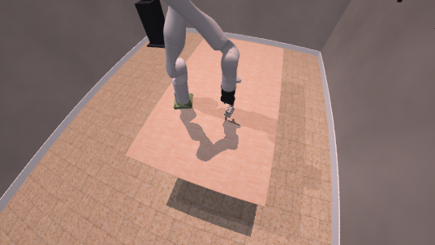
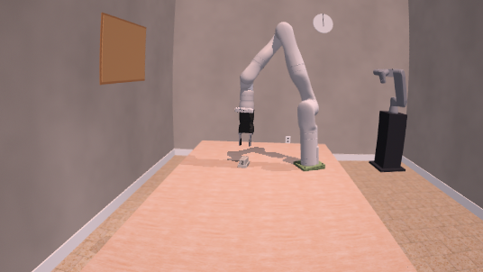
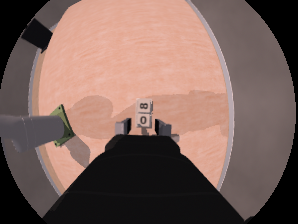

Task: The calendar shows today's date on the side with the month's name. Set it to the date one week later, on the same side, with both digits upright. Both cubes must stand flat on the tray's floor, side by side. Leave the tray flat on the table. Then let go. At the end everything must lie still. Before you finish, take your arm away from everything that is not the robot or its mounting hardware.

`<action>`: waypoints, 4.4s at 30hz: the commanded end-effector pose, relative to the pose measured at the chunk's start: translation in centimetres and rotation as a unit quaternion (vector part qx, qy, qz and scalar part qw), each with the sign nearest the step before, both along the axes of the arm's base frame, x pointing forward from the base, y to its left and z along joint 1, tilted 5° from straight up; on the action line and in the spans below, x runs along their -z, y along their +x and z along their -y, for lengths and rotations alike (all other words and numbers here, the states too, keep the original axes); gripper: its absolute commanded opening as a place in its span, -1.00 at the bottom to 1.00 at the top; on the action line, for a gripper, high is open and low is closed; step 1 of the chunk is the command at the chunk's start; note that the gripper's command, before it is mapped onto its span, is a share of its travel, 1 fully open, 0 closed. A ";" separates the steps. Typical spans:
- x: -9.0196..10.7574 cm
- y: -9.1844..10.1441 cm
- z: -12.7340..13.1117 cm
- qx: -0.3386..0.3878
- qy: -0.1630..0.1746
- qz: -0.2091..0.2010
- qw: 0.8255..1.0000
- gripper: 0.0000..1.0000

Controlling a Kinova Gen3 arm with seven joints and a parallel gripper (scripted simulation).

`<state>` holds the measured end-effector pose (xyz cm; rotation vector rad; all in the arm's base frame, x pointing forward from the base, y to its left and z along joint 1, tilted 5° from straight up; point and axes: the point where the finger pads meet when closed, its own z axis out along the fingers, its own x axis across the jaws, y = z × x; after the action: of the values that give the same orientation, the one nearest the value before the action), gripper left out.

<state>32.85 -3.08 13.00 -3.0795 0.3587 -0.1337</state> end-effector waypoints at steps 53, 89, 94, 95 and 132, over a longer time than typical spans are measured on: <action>3.8 0.4 -0.1 0.000 0.000 0.001 1.000 0.80; 5.2 0.5 -0.2 0.000 0.000 0.001 1.000 0.80; 5.2 0.5 -0.2 0.000 0.000 0.001 1.000 0.80; 5.2 0.5 -0.2 0.000 0.000 0.001 1.000 0.80; 7.4 0.7 -0.2 0.000 0.000 0.001 1.000 0.80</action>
<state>33.80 -3.24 6.15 -3.0812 0.3710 -0.1518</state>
